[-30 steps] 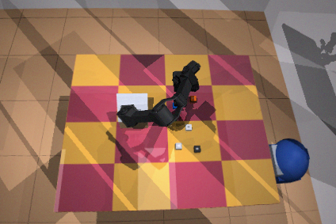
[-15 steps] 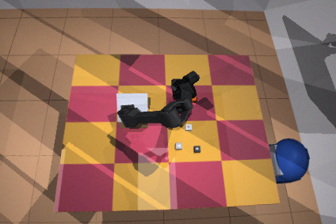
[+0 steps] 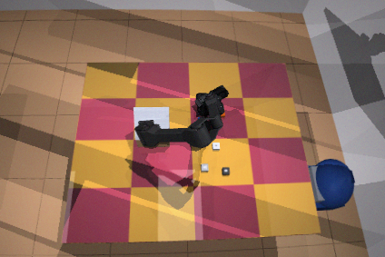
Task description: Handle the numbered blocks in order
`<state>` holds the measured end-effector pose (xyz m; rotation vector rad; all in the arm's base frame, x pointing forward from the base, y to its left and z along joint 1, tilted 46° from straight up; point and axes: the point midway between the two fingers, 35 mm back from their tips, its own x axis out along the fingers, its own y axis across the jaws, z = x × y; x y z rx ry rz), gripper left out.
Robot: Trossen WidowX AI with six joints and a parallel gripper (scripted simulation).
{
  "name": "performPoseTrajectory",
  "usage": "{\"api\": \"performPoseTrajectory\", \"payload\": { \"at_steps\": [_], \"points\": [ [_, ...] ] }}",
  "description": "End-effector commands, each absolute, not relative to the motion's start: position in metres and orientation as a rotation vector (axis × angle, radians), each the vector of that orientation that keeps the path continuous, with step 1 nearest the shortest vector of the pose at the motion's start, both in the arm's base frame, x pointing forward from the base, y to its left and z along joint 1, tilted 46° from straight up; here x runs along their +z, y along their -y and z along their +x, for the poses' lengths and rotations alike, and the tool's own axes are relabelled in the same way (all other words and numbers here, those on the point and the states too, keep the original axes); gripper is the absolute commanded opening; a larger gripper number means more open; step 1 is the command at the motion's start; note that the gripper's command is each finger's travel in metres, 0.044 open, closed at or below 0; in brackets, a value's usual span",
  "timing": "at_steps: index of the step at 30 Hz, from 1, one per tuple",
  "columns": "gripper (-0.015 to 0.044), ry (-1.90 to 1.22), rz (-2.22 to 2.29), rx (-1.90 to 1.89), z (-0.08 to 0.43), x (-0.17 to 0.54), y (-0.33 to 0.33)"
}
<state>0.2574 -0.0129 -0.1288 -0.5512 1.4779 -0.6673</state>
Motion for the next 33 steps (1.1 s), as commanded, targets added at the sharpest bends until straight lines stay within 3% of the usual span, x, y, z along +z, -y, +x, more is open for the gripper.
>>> {"api": "performPoseTrajectory", "payload": {
  "at_steps": [1, 3, 14, 29, 33],
  "points": [
    [0.0400, -1.487, -0.568, -0.671, 0.2527, -0.1341, 0.0198],
    [0.0400, -1.487, -0.568, -0.671, 0.2526, -0.1348, 0.0206],
    [0.0120, -1.487, -0.568, -0.671, 0.2526, -0.1348, 0.0206],
    [0.0120, -1.487, -0.568, -0.671, 0.2526, -0.1348, 0.0206],
    [0.0225, -1.487, -0.568, -0.671, 0.2526, -0.1348, 0.0206]
  ]
}}
